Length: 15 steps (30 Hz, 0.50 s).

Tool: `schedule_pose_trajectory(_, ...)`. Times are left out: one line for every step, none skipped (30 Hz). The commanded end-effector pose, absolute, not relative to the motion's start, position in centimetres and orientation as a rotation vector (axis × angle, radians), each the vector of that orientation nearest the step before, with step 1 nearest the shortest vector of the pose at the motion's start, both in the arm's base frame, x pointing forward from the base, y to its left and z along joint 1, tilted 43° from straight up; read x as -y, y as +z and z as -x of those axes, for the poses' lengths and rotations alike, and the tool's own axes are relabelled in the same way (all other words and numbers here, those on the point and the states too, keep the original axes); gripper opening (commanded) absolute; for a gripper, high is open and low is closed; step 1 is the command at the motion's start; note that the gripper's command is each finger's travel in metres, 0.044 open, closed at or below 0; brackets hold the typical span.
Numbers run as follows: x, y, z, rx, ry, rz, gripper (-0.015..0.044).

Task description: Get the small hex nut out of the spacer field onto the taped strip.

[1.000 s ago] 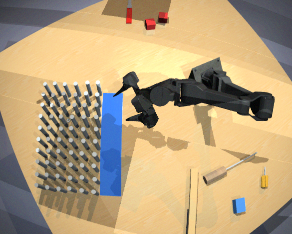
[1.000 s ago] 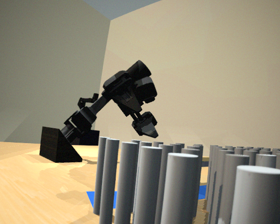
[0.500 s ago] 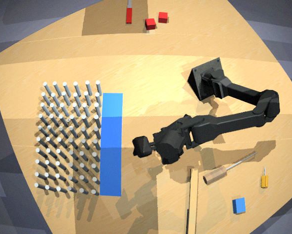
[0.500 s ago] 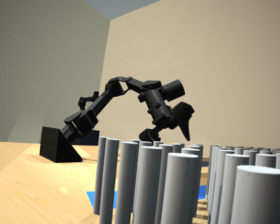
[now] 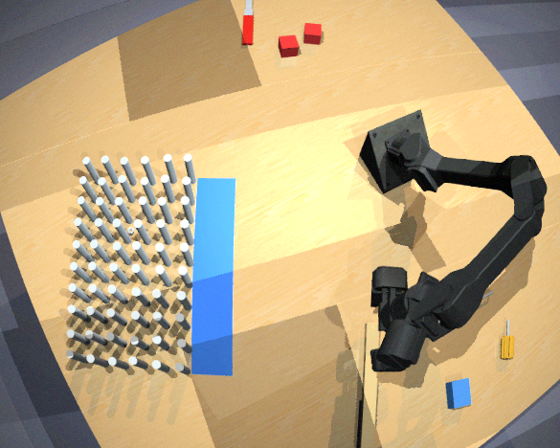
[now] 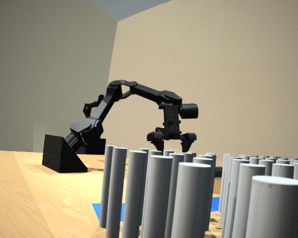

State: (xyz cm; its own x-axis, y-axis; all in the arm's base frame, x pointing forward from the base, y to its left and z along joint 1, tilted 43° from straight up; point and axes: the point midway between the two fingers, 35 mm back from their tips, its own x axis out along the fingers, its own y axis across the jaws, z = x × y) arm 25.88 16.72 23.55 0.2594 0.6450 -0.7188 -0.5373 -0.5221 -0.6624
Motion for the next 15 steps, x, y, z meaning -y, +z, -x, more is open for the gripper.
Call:
schedule_pose_trajectory(-19.4, 26.9, -20.1, 0.500, 1.665, 1.724, 0.0440)
schedule_pose_trajectory(-19.6, 27.1, -19.6, 0.533, 1.679, 1.736, 0.0440)
schedule_pose_trajectory(-19.6, 27.2, -19.5, 0.542, 1.682, 1.739, 0.0440)
schedule_pose_trajectory(-19.6, 27.2, -19.5, 0.542, 1.682, 1.739, 0.0440)
schedule_pose_trajectory(-19.6, 27.2, -19.5, 0.542, 1.682, 1.739, 0.0440)
schedule_pose_trajectory(-19.6, 27.2, -19.5, 0.542, 1.682, 1.739, 0.0440)
schedule_pose_trajectory(-19.6, 27.2, -19.5, 0.542, 1.682, 1.739, 0.0440)
schedule_pose_trajectory(-19.6, 27.2, -19.5, 0.542, 1.682, 1.739, 0.0440)
schedule_pose_trajectory(-19.6, 27.2, -19.5, 0.542, 1.682, 1.739, 0.0440)
schedule_pose_trajectory(-19.6, 27.2, -19.5, 0.542, 1.682, 1.739, 0.0440)
schedule_pose_trajectory(-19.7, 27.3, -19.4, 0.542, 1.682, 1.739, 0.0440)
schedule_pose_trajectory(-20.0, 27.5, -19.2, 0.542, 1.682, 1.738, 0.0440)
schedule_pose_trajectory(-20.3, 27.8, -18.9, 0.543, 1.681, 1.738, 0.0440)
schedule_pose_trajectory(-20.3, 27.8, -18.8, 0.543, 1.681, 1.738, 0.0440)
schedule_pose_trajectory(-20.3, 27.8, -18.8, 0.543, 1.681, 1.738, 0.0440)
